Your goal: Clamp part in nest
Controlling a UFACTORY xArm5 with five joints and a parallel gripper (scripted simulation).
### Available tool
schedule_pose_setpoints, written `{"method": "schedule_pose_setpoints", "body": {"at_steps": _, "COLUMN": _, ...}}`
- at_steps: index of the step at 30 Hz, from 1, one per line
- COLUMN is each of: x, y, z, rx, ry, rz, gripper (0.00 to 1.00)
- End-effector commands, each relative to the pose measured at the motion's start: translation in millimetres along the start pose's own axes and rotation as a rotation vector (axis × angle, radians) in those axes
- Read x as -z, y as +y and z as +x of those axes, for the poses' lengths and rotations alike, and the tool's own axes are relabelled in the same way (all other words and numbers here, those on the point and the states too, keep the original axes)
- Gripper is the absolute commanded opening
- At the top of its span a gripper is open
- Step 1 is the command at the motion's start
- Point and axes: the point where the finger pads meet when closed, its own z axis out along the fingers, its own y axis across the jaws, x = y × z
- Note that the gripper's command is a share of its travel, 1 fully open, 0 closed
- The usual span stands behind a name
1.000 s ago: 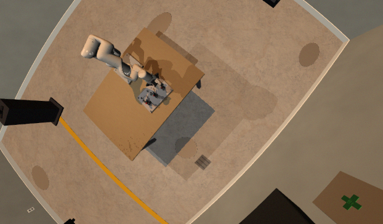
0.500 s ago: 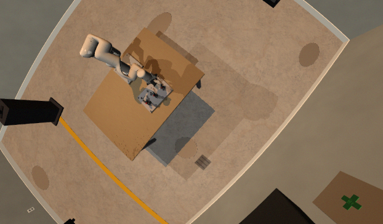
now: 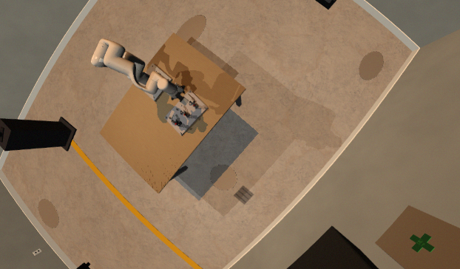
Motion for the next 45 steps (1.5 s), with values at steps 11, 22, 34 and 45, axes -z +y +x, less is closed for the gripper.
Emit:
{"method": "schedule_pose_setpoints", "body": {"at_steps": 11, "x": 8.3, "y": 0, "z": 13, "rx": 0.0, "ry": 0.001, "rz": 0.0, "gripper": 0.47}}
{"method": "schedule_pose_setpoints", "body": {"at_steps": 22, "x": 8.4, "y": 0, "z": 57, "rx": 0.0, "ry": 0.002, "rz": -0.001, "gripper": 0.47}}
{"method": "schedule_pose_setpoints", "body": {"at_steps": 34, "x": 8.5, "y": 0, "z": 88, "rx": 0.0, "ry": 0.002, "rz": -0.002, "gripper": 0.47}}
{"method": "schedule_pose_setpoints", "body": {"at_steps": 45, "x": 7.9, "y": 0, "z": 91, "rx": 0.0, "ry": 0.002, "rz": -0.002, "gripper": 0.47}}
